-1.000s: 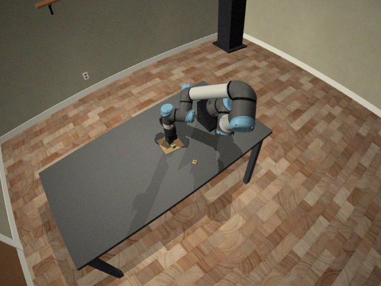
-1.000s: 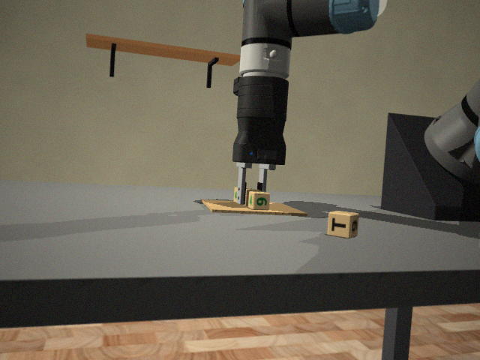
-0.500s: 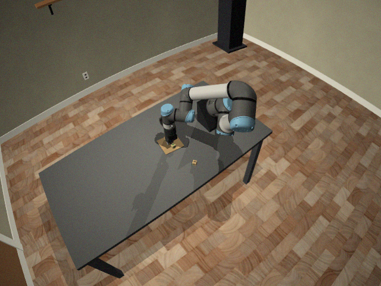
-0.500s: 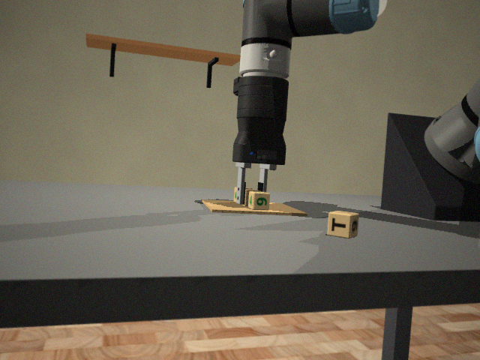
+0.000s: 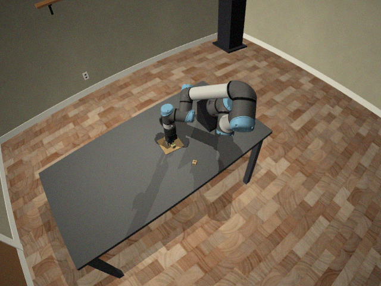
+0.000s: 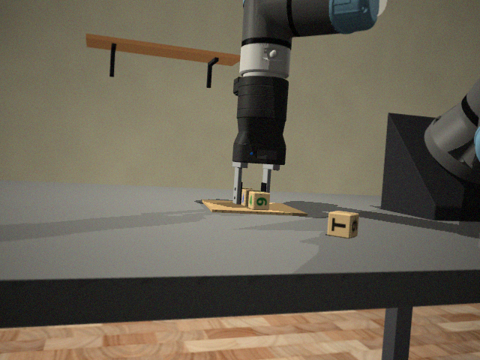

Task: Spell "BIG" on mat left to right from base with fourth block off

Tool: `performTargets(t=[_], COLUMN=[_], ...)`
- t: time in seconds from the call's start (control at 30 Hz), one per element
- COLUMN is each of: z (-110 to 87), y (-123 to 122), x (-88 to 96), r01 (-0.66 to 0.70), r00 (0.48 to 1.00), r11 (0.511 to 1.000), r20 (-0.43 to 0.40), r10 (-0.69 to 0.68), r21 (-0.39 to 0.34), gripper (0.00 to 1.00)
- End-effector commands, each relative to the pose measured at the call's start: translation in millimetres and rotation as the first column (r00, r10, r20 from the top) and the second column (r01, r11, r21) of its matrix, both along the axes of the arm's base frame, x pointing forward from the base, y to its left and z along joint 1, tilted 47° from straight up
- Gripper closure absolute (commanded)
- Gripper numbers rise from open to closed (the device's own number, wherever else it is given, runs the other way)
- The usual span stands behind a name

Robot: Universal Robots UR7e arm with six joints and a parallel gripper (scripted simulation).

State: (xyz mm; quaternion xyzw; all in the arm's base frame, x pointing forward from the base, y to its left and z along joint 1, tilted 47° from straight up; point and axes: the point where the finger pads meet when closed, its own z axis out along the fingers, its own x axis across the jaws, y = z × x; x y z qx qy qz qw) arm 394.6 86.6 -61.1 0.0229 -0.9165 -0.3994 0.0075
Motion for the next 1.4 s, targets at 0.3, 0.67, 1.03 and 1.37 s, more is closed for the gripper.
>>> performTargets(t=[0.3, 0.67, 1.03, 1.37], z=[5.6, 33.9, 60.8, 61.3], y=[-7, -37, -66, -66], x=[1.7, 2.8, 3.9, 2.9], r01=[0.001, 0.001, 0.001, 0.000], r00=[1.000, 1.000, 1.000, 1.000], r11=[1.000, 1.000, 1.000, 1.000], r20=[0.003, 0.003, 0.003, 0.000], r10=[-0.001, -0.001, -0.001, 0.000], r21=[-0.002, -0.002, -0.002, 0.000], gripper=[0.21, 0.21, 0.21, 0.00])
